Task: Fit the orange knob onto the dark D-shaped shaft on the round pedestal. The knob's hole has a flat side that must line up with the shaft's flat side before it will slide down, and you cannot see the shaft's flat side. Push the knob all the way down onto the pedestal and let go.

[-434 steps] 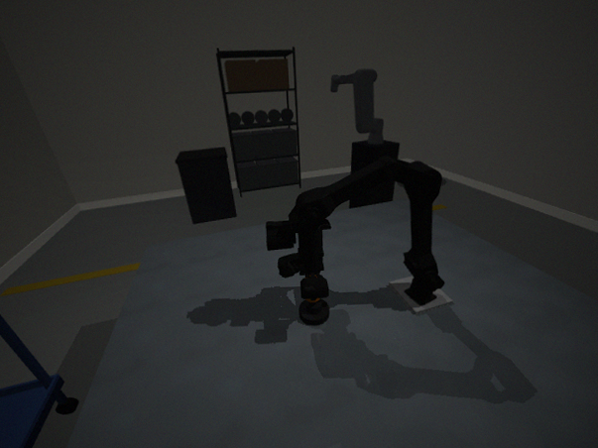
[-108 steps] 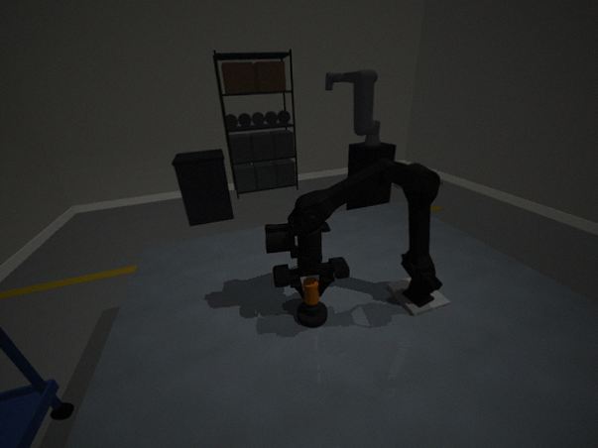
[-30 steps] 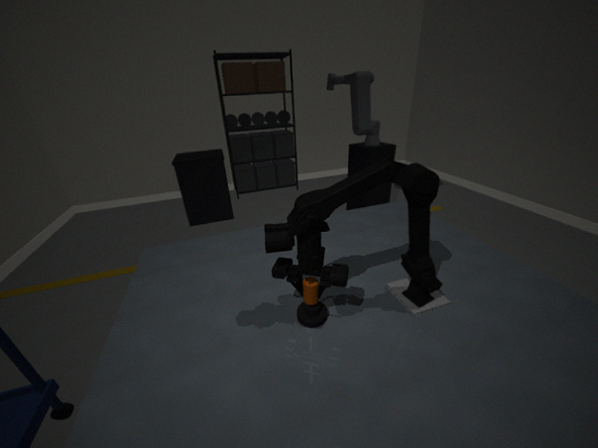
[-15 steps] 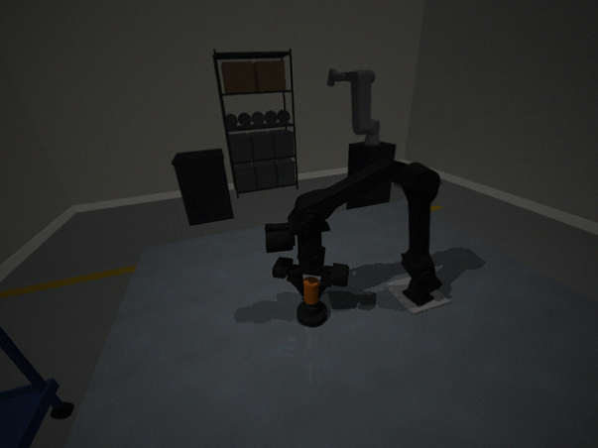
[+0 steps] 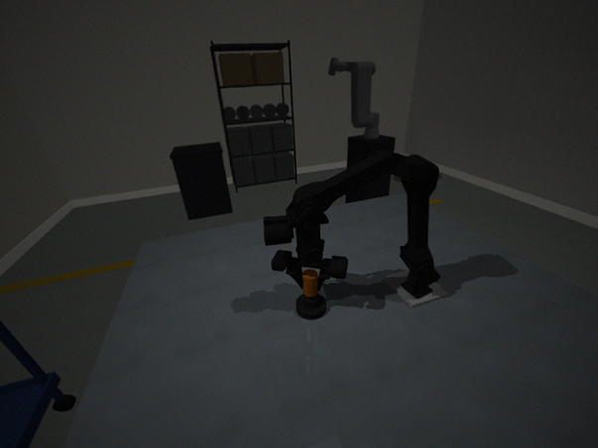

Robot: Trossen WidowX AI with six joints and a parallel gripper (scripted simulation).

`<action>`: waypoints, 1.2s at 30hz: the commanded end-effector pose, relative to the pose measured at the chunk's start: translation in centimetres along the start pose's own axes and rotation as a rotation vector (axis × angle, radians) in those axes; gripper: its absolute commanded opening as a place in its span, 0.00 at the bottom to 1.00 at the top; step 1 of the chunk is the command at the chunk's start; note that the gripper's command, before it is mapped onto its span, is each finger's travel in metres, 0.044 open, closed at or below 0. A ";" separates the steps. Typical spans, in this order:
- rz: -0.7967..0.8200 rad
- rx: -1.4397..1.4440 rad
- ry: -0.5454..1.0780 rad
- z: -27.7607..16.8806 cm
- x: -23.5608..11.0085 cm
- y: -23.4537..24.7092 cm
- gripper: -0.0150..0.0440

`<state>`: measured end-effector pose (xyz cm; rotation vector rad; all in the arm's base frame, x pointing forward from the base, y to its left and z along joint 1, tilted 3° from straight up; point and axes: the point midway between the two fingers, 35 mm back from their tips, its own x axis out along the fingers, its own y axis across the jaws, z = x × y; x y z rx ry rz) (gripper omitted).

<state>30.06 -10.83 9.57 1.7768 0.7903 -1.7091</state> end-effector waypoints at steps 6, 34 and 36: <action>0.006 0.203 0.002 -0.1 -0.3 0.3 0.25; 0.005 0.213 0.002 0.0 0.2 0.1 0.25; 0.005 0.213 0.002 0.0 0.2 0.1 0.25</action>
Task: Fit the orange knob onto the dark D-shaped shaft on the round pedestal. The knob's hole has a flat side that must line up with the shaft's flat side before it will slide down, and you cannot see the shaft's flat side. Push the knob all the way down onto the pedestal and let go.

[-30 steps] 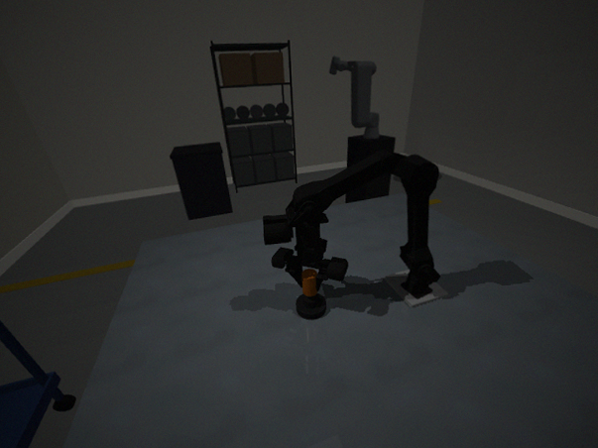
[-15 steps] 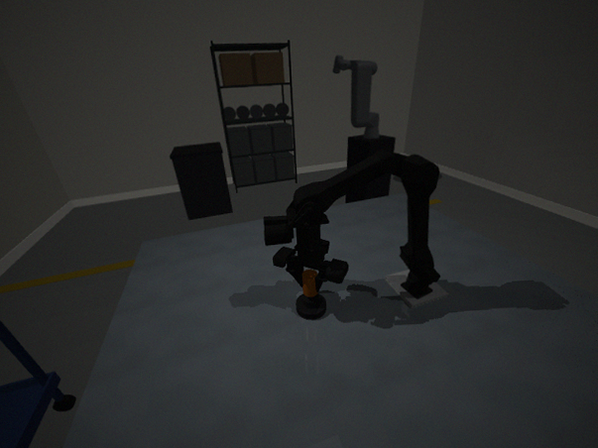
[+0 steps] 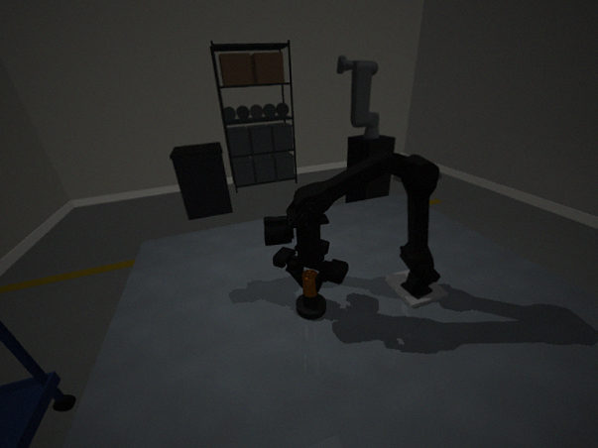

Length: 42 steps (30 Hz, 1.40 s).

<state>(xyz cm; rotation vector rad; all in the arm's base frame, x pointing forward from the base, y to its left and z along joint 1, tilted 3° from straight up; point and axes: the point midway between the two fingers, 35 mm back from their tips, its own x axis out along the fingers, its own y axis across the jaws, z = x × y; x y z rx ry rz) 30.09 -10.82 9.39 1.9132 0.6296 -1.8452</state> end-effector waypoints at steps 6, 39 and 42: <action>0.003 0.006 0.001 0.0 -0.4 0.1 0.25; 0.003 0.215 0.001 0.0 0.0 0.0 0.25; 0.003 0.215 0.001 0.0 0.0 0.1 0.25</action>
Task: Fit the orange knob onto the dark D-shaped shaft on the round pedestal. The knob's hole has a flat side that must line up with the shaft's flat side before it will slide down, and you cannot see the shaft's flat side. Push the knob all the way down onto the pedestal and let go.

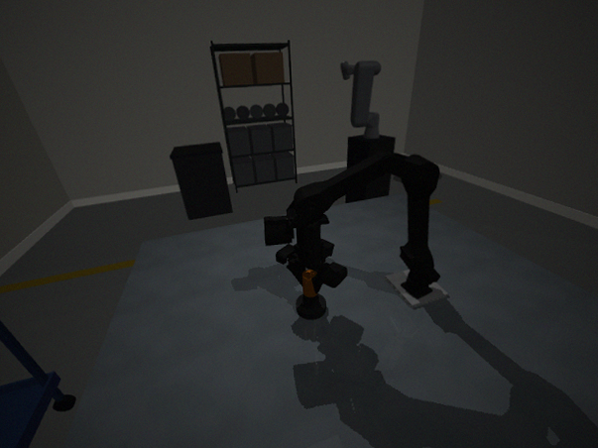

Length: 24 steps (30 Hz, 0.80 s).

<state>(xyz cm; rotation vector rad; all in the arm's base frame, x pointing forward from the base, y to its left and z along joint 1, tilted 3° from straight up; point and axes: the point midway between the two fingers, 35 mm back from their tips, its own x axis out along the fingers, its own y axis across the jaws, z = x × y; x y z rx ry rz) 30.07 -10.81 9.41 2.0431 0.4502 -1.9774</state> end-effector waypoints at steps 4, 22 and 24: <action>0.002 0.006 0.000 0.0 0.1 0.1 0.25; 0.002 0.215 0.001 -0.1 -0.3 0.1 0.25; 0.002 0.215 0.001 -0.1 -0.2 0.1 0.25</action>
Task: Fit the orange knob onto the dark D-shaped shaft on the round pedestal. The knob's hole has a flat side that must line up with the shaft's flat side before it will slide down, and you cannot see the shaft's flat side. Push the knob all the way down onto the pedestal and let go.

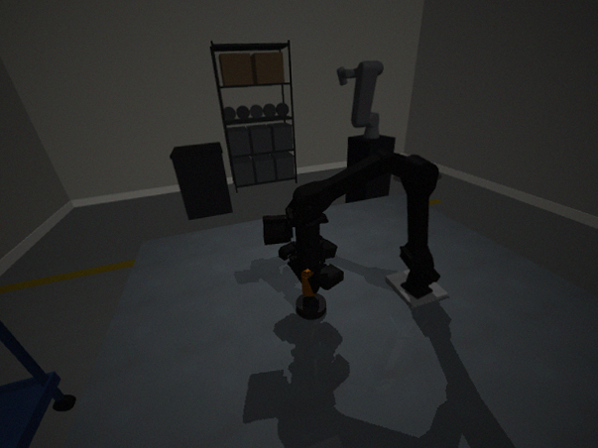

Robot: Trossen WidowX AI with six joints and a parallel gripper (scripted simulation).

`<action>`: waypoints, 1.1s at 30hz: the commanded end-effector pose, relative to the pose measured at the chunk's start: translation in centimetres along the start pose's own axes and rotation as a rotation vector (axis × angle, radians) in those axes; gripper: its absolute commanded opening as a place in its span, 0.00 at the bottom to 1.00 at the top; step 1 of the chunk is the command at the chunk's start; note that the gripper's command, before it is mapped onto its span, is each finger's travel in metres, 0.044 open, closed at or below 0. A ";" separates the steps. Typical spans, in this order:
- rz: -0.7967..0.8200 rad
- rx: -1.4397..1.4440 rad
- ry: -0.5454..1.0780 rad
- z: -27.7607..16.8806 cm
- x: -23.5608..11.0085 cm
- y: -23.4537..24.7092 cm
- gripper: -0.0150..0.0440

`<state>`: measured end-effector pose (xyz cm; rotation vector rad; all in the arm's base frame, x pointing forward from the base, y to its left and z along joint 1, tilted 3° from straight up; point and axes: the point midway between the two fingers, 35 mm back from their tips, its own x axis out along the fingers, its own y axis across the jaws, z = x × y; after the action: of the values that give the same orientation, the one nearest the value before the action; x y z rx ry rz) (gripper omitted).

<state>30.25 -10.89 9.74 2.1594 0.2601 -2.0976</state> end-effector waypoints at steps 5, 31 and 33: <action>0.001 0.014 0.000 0.2 0.2 -0.1 0.25; 0.001 0.014 0.000 0.0 -0.2 0.0 0.25; 0.001 0.040 0.000 0.0 -0.2 0.0 0.25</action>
<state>30.06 -10.80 9.64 2.1647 0.2464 -2.1130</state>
